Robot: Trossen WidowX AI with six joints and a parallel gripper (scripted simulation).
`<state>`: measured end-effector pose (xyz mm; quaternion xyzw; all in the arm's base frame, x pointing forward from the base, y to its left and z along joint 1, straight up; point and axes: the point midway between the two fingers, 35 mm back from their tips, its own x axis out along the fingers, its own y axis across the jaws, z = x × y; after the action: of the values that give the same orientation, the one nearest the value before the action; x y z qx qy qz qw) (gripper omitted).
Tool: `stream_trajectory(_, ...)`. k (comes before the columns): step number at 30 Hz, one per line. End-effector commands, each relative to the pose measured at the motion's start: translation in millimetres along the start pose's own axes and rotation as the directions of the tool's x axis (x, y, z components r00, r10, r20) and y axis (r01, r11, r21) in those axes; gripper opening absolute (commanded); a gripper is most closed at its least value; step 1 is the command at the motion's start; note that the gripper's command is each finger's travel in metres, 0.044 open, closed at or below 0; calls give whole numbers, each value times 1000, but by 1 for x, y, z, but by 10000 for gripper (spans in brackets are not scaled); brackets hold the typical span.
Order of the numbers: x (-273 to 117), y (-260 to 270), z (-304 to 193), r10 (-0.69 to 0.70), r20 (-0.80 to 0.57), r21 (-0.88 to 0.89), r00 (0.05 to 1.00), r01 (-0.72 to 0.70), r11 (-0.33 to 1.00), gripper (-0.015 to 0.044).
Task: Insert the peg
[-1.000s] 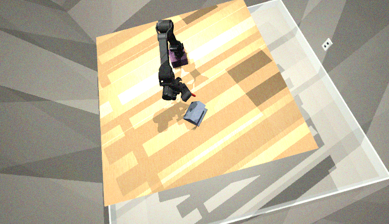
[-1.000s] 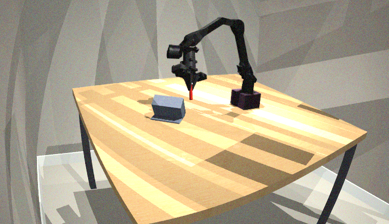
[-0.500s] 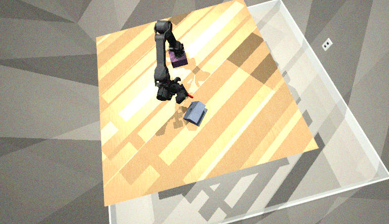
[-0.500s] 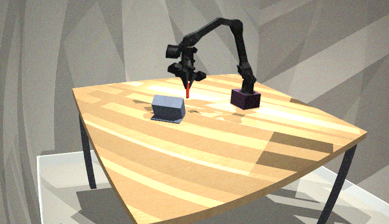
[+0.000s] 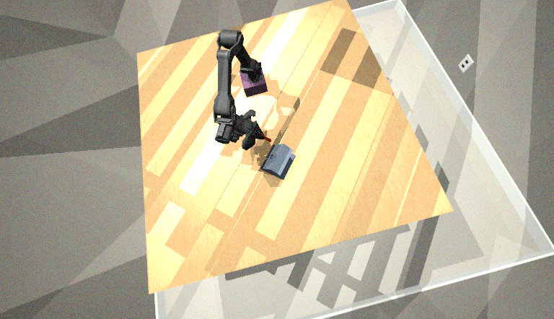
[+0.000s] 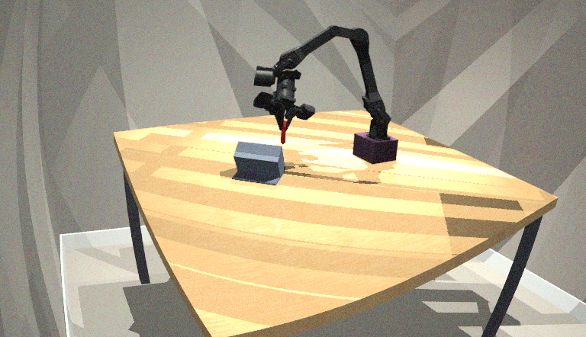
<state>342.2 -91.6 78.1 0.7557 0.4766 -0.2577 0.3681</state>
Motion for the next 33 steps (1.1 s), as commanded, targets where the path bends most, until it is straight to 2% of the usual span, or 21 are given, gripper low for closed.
stream_trajectory(1, -4, 2, 4, 21, -12, 57, 1000, -21, 998, 0)
stream_trajectory(33, -35, 10, 38, 179, -70, 450, 981, -130, 884, 0)
